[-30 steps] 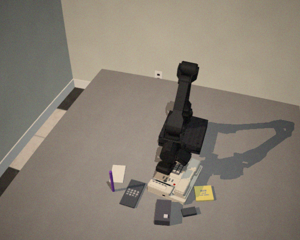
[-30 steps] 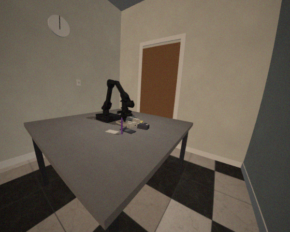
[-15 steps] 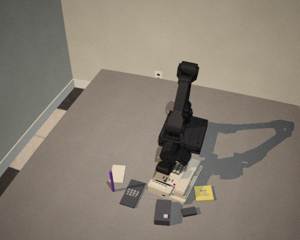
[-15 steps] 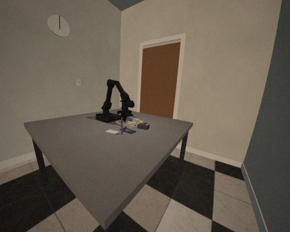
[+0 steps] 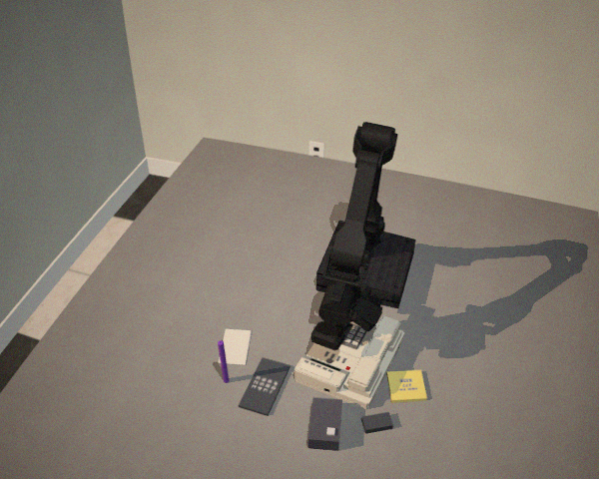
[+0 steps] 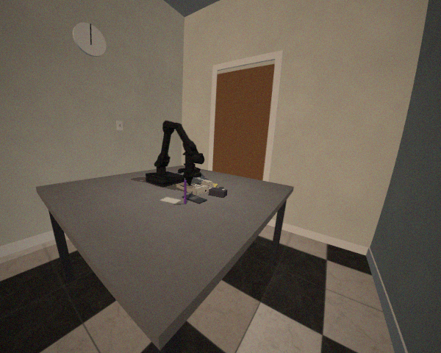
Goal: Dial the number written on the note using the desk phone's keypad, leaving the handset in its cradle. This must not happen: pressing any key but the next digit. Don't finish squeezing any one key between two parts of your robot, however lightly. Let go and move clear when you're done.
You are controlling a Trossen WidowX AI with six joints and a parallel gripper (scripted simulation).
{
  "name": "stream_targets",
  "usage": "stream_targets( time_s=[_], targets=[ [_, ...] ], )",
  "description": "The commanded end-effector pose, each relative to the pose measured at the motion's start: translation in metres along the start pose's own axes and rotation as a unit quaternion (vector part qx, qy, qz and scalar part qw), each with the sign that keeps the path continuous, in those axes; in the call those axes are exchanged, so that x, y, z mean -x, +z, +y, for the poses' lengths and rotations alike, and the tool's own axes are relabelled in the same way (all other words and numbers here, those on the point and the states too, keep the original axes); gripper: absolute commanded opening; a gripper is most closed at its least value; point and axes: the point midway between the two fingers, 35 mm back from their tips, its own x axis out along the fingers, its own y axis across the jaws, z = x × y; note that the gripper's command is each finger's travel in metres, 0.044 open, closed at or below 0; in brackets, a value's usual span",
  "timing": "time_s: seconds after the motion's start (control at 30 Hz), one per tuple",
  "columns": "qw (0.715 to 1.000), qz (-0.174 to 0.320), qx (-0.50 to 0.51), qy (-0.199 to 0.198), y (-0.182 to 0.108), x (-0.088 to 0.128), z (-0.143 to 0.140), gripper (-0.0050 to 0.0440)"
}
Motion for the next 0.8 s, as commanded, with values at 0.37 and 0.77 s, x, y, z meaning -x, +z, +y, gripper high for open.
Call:
stream_targets(
  time_s=[0.37, 0.77],
  targets=[
    [1.0, 0.0, 0.0, 0.002, 0.0, 0.028, 0.0, -0.005],
    [1.0, 0.0, 0.0, 0.002, 0.018, 0.027, 0.014, -0.005]
  ],
)
